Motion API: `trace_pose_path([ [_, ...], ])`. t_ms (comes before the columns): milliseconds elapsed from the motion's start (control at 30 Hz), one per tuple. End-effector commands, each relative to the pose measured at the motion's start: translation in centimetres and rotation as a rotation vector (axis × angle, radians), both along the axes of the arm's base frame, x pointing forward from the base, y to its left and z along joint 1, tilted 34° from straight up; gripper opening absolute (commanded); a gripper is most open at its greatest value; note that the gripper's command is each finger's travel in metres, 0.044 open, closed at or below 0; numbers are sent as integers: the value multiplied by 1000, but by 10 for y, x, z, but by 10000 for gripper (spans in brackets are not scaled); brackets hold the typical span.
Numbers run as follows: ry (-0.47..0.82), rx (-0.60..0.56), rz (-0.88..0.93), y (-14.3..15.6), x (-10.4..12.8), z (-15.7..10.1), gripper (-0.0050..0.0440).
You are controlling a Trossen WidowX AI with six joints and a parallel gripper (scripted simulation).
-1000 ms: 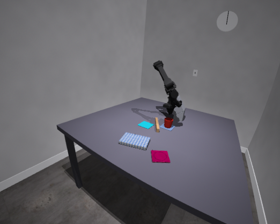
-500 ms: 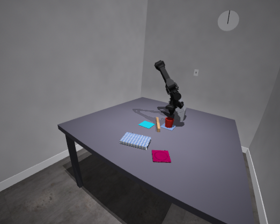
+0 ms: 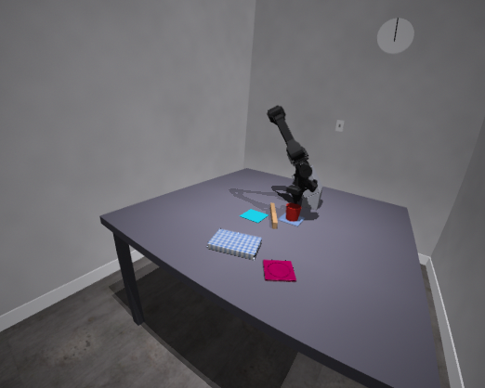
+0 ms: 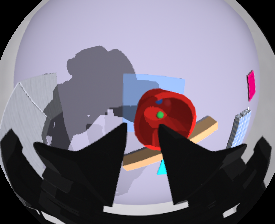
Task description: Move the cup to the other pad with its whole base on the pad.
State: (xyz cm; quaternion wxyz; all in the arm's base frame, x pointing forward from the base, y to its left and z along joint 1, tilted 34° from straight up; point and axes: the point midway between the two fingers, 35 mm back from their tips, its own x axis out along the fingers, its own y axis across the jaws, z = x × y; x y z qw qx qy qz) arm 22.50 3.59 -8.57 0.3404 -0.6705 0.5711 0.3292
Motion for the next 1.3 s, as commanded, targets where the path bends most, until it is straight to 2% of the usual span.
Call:
trace_pose_path([
  [0, 11, -9, 1, -6, -1, -7, 148],
  [733, 11, -10, 1, -25, 2, -34, 148],
  [1200, 11, -11, 1, -27, 2, -37, 148],
  [1267, 3, -2, -3, -26, 3, -36, 100],
])
